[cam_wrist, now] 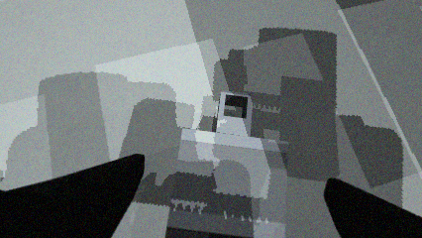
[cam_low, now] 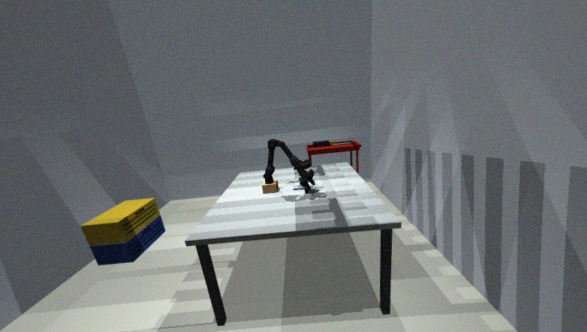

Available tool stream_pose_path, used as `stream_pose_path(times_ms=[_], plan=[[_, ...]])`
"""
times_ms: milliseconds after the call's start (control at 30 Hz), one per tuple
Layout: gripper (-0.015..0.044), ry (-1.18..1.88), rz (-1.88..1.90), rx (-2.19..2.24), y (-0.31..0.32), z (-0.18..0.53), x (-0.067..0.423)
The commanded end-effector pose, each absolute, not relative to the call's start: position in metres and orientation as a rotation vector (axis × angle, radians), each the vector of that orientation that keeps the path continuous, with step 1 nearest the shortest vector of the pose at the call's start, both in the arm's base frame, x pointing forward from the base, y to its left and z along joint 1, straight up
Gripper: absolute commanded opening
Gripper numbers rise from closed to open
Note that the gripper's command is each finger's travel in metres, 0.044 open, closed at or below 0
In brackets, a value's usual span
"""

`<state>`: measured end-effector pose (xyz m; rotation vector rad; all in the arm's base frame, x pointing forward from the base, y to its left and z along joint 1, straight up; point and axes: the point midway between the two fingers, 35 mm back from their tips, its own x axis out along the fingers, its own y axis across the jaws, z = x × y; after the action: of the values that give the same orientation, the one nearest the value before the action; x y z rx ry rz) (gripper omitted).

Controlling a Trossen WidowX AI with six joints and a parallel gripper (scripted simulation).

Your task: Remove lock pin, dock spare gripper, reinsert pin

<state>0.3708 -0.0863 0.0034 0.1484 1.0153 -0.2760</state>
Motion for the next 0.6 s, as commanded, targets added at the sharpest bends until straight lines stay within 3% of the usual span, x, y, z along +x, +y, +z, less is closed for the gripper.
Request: stream_pose_path(times_ms=[0,567], plan=[[0.044,1.022,-0.274,0.155,-0.085,-0.006,0.37],[0.044,1.022,-0.274,0.155,-0.085,-0.034,0.37]])
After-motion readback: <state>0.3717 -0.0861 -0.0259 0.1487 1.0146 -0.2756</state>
